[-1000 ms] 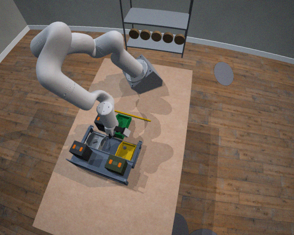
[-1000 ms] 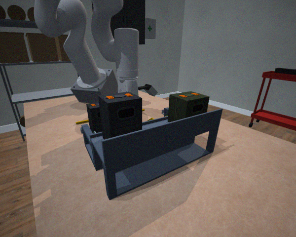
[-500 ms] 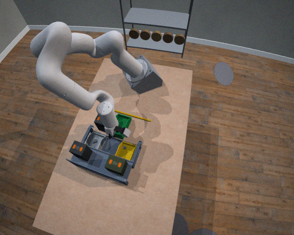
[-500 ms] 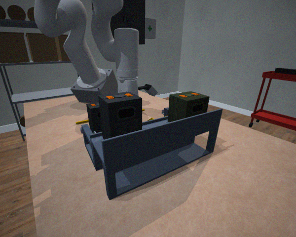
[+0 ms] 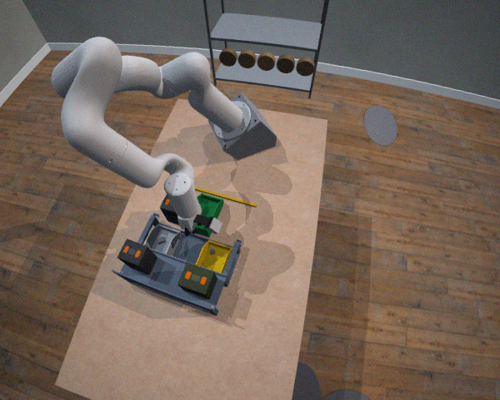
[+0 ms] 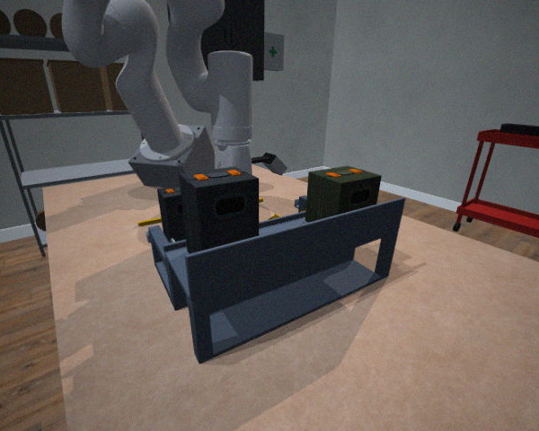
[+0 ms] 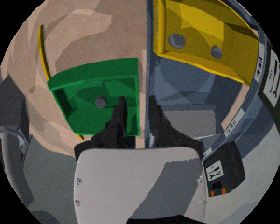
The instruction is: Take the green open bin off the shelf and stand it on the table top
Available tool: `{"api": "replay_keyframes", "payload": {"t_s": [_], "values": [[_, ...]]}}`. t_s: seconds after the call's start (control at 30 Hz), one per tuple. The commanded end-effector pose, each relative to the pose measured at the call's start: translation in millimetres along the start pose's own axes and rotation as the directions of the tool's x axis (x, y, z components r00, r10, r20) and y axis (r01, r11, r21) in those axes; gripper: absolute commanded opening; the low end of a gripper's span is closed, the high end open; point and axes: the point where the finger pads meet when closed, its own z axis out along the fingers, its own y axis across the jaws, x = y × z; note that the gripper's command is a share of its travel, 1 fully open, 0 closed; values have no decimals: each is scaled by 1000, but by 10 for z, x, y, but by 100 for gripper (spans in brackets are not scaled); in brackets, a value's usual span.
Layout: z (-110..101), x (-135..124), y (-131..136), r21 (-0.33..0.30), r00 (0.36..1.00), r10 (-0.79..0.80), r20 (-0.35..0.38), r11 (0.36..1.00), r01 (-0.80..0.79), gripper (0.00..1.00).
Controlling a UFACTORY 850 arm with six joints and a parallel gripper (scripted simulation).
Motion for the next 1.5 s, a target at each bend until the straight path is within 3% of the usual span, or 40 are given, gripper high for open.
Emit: {"api": "replay_keyframes", "payload": {"t_s": [0.0, 0.77, 0.93, 1.33, 1.47], "values": [[-4, 2, 6, -1, 1000, 0, 0, 1000, 0, 33], [-4, 2, 6, -1, 1000, 0, 0, 1000, 0, 33], [-554, 1, 5, -1, 1000, 0, 0, 1000, 0, 33], [-554, 1, 5, -1, 1000, 0, 0, 1000, 0, 33], [-752, 1, 6, -1, 1000, 0, -1, 1000, 0, 33]]}}
